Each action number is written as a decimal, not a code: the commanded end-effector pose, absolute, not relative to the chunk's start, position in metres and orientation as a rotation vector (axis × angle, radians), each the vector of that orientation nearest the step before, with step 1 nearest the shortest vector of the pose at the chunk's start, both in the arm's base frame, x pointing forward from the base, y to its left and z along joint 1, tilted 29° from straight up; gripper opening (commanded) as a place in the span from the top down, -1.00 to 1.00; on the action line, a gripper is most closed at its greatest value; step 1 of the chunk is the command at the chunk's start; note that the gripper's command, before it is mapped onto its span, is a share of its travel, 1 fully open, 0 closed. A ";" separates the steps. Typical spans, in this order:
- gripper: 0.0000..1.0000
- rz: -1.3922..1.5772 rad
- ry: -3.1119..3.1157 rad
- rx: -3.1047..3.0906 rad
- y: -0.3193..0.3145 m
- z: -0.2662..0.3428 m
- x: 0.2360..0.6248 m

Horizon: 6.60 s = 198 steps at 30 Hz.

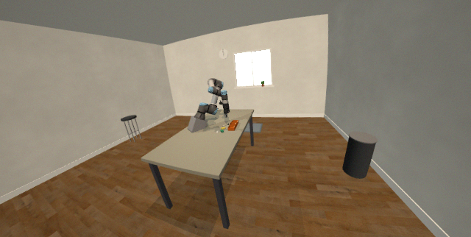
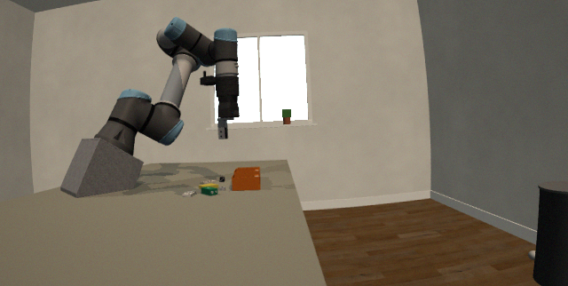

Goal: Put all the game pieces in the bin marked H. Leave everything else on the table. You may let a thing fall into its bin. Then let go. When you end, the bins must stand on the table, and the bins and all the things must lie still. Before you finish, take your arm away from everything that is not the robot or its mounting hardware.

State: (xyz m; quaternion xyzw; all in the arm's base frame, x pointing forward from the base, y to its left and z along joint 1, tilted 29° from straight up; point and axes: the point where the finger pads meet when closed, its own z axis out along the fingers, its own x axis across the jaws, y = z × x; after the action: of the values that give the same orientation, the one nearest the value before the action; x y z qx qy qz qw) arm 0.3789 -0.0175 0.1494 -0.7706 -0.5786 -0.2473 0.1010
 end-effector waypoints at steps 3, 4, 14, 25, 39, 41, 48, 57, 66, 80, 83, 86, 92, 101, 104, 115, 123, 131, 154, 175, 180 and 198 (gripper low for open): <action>0.39 -0.671 -1.434 -2.422 -0.005 0.122 0.430; 0.39 -0.666 -1.392 -2.437 -0.003 0.118 0.437; 0.39 -0.600 -1.003 -2.553 0.007 0.099 0.472; 0.39 -0.491 -0.516 -2.645 0.007 0.099 0.472; 0.39 -0.351 0.071 -2.648 0.007 0.099 0.472; 0.39 -0.329 0.158 -2.638 0.007 0.099 0.472; 0.39 -0.259 0.426 -2.591 0.007 0.099 0.472; 0.39 -0.155 0.801 -2.482 0.007 0.099 0.472; 0.39 -0.058 1.129 -2.345 0.007 0.099 0.472; 0.39 0.096 1.641 -2.050 0.007 0.099 0.472; 0.39 0.119 1.729 -1.991 0.007 0.099 0.472; 0.39 0.120 1.731 -1.990 0.007 0.099 0.472; 0.39 0.120 1.731 -1.990 0.013 0.085 0.476; 0.39 0.120 1.731 -1.990 0.021 0.069 0.481; 0.39 0.120 1.731 -1.990 0.025 0.062 0.483; 0.39 0.120 1.731 -1.990 0.032 0.047 0.487; 0.39 0.120 1.731 -1.990 0.032 0.047 0.487; 0.39 0.120 1.731 -1.990 0.032 0.047 0.487; 0.39 0.120 1.731 -1.990 0.032 0.047 0.487; 0.39 0.120 1.731 -1.990 0.023 0.064 0.482; 0.39 0.120 1.731 -1.990 0.021 0.069 0.480; 0.39 0.120 1.731 -1.990 0.007 0.099 0.472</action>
State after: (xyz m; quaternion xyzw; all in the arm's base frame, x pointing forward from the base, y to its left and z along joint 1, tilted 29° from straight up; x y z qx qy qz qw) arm 0.4723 0.0073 0.0982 -0.7301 0.6352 0.0434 0.2482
